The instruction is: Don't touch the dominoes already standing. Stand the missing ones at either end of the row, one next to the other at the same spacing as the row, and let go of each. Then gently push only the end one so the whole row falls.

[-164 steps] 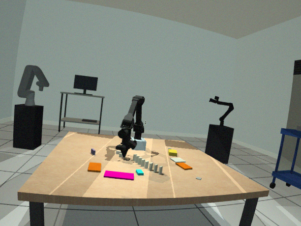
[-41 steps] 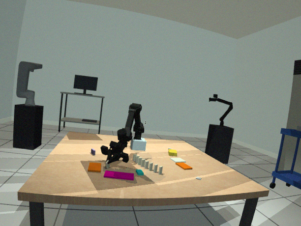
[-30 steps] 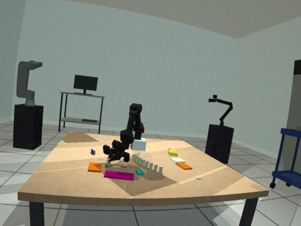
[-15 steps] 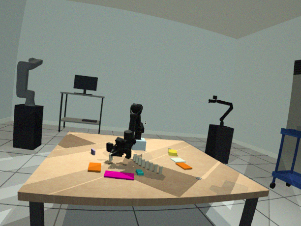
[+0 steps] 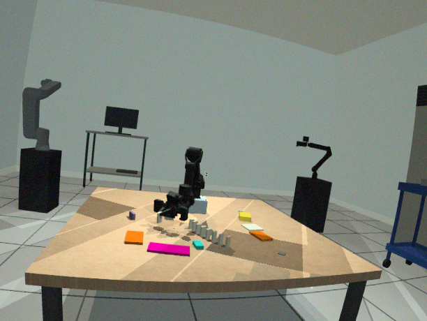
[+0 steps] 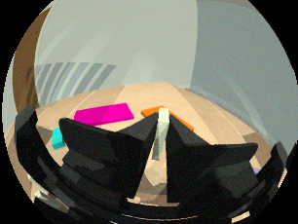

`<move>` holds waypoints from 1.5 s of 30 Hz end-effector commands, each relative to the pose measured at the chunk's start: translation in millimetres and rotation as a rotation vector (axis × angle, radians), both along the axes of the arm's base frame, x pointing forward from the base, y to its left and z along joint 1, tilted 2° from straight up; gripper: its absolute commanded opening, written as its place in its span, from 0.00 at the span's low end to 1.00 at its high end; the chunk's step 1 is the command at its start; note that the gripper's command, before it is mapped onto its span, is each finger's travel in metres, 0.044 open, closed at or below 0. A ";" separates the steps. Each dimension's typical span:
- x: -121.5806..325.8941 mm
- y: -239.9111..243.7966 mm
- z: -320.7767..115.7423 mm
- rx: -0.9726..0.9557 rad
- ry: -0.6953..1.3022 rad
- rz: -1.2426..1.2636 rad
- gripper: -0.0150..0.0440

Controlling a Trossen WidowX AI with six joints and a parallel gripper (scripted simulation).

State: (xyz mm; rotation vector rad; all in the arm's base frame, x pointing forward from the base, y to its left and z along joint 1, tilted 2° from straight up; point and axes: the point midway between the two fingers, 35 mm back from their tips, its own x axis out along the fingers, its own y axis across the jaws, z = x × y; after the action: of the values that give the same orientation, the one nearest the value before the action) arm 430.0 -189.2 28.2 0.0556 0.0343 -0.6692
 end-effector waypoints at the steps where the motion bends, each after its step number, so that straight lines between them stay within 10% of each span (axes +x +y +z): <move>1: -1.9 0.0 -0.4 0.002 -0.002 -0.005 0.29; 31: 8.7 -5.5 -42.3 0.030 0.033 -0.012 0.29; 45: 8.7 -5.5 -42.3 0.030 0.033 -0.012 0.92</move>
State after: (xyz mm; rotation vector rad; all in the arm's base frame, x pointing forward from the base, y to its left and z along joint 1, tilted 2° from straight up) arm 438.5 -194.0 -14.8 0.0708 0.0805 -0.6775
